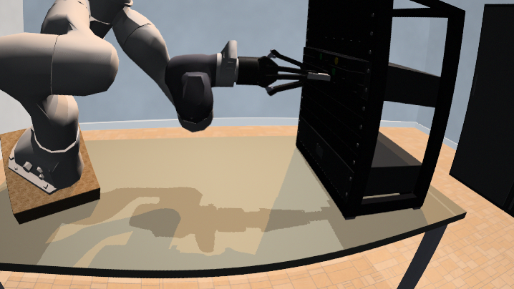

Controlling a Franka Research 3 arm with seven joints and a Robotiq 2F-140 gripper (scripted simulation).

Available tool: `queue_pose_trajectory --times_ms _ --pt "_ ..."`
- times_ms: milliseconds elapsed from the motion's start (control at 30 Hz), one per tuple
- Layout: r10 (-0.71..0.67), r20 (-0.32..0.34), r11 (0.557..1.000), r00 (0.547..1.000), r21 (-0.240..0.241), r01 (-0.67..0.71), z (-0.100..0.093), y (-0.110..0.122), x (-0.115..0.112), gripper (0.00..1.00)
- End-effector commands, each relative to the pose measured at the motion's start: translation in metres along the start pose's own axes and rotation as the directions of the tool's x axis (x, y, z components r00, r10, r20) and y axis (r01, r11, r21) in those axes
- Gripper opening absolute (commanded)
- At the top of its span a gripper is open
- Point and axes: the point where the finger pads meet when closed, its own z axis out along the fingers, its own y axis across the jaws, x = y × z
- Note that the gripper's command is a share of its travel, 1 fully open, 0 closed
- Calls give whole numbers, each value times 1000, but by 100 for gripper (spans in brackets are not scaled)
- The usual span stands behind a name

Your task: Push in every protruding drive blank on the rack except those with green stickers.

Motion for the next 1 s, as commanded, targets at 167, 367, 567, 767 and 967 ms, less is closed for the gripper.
queue_pose_trajectory --times_ms 167,367,567,767,967 --pt "2 6 1000 1000 -2 -2 1 0 -3 0" --pt "2 6 1000 1000 -2 -2 4 1 -3 0" --pt "2 6 1000 1000 -2 -2 4 1 -3 0" --pt "2 6 1000 1000 -2 -2 5 1 -3 0" --pt "2 6 1000 1000 -2 -2 7 1 -3 0"
